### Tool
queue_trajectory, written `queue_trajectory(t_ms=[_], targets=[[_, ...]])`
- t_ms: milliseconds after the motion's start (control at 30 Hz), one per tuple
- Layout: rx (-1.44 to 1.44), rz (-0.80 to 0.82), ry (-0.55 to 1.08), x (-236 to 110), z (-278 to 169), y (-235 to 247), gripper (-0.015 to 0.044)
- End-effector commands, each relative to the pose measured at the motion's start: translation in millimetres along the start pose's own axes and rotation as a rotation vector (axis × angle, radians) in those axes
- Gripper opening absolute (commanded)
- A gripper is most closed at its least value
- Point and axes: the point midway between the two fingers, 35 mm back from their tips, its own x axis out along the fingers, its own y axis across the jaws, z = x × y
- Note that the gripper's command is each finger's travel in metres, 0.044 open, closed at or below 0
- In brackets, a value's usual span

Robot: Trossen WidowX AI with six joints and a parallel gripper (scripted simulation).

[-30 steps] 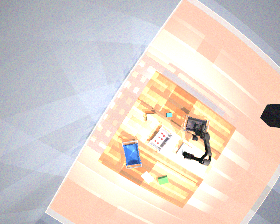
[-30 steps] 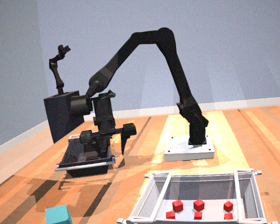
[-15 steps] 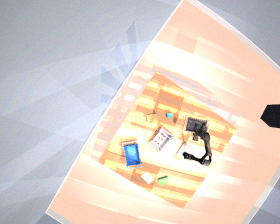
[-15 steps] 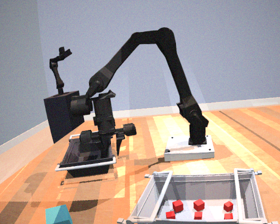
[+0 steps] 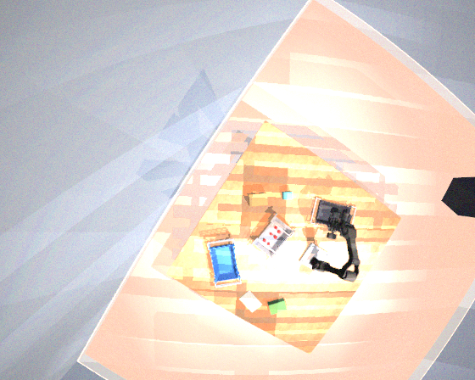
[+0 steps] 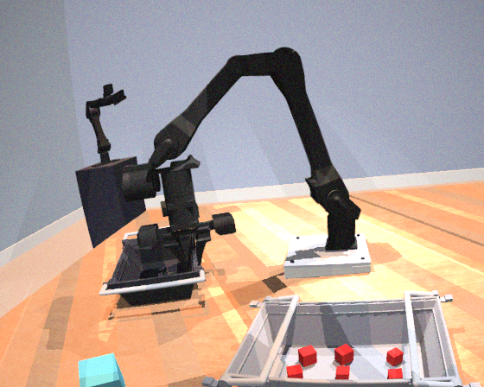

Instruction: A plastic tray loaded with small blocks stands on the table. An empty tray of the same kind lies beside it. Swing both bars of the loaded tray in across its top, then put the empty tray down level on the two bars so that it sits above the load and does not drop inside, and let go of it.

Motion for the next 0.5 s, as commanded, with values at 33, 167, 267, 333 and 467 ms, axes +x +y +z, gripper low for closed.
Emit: queue_trajectory(t_ms=[33, 167, 267, 333, 467], targets=[[0.0, -0.006, 0.0, 1, 0, -1, 0.0055], [0.0, -0.006, 0.0, 1, 0, -1, 0.0028], [0.0, -0.006, 0.0, -4, 0, -1, 0.0008], [0.0, -0.006, 0.0, -12, 0, 0, 0.0], [0.0, -0.006, 0.0, -35, 0, 2, 0.0]])
